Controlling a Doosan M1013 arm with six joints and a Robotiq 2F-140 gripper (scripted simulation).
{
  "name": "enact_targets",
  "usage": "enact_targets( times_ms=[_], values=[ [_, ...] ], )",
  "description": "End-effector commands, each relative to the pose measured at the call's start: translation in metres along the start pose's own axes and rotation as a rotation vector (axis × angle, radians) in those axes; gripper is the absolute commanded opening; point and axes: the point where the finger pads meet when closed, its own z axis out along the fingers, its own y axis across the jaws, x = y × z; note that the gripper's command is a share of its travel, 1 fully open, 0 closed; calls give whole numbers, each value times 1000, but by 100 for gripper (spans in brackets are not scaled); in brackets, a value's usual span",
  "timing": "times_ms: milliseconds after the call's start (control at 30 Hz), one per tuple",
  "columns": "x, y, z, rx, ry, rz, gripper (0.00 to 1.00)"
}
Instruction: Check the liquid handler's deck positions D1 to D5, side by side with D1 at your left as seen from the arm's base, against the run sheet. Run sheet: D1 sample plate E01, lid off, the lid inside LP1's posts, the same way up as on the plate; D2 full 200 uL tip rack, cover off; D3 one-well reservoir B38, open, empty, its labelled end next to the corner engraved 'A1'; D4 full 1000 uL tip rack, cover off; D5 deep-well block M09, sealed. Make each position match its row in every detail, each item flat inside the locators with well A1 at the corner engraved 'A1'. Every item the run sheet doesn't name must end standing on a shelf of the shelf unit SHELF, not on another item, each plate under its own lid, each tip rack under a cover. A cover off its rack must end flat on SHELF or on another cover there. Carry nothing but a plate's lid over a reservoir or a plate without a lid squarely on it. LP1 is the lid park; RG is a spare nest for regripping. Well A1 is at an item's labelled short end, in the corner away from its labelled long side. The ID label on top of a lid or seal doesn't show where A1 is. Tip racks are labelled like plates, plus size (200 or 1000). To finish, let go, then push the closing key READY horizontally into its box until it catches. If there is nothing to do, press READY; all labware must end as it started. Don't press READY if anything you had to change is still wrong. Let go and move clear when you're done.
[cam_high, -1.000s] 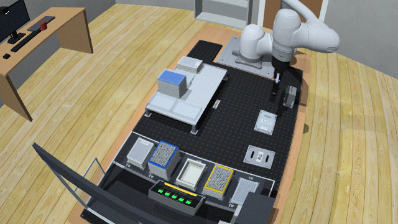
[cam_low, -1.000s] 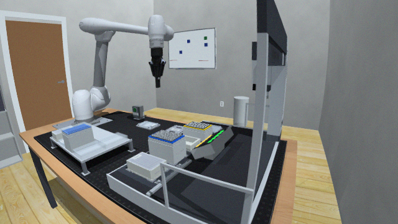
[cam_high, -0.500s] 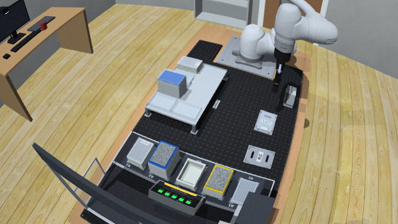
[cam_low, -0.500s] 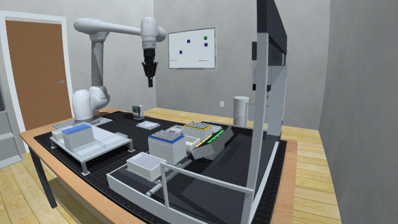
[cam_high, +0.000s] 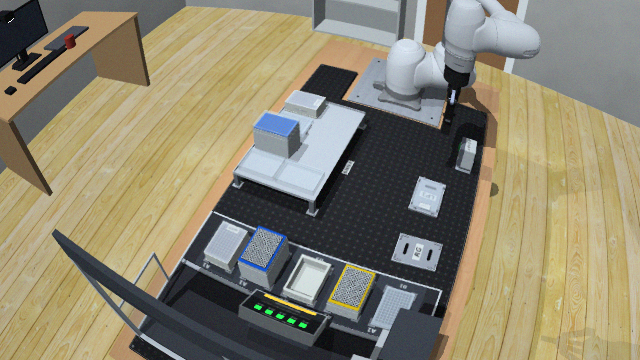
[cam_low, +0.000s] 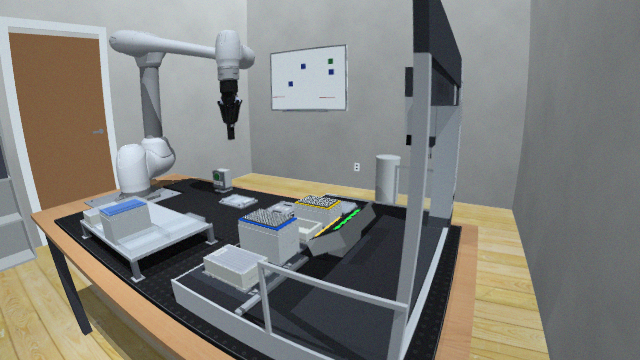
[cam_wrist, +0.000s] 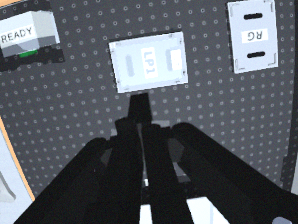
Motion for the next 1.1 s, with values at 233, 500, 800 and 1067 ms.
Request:
enact_targets(
  times_ms=[233, 500, 800, 1067],
  values=[
    [1, -50, -1, -1, 1, 0, 10],
    [2, -80, -1, -1, 1, 0, 10],
    [3, -125, -1, -1, 1, 0, 10],
    [4, -155, -1, -1, 1, 0, 10]
  ],
)
